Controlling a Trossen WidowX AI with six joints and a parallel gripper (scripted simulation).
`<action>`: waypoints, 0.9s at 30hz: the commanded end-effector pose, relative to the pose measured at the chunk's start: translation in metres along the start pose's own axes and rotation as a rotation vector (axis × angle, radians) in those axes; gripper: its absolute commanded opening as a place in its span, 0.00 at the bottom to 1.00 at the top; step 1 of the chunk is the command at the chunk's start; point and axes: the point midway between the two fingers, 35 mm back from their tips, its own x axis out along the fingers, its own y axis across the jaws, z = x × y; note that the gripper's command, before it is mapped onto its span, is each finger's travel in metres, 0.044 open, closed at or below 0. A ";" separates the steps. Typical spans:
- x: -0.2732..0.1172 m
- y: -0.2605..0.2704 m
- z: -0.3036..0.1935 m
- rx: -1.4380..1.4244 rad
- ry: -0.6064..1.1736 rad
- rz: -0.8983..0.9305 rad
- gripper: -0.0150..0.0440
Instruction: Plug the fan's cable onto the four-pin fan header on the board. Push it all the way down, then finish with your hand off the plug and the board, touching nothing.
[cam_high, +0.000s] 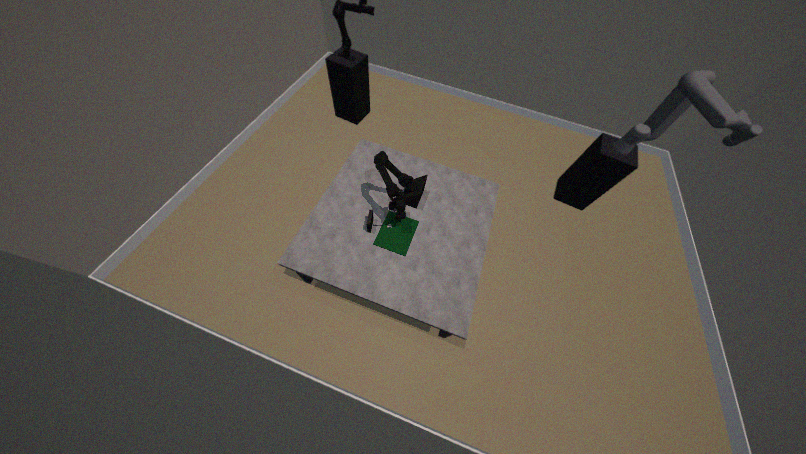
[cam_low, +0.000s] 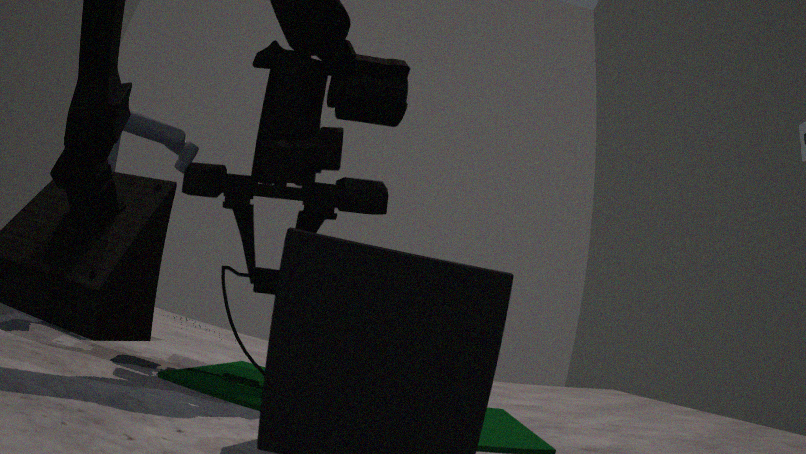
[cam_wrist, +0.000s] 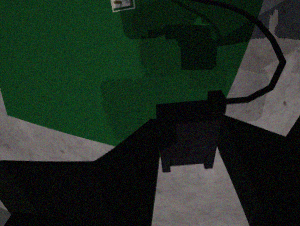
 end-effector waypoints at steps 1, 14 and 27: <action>-0.001 0.007 0.003 -0.141 -0.014 -0.006 0.25; -0.001 0.022 0.006 -0.586 -0.033 -0.043 0.25; 0.000 0.036 0.009 -1.032 -0.037 -0.089 0.25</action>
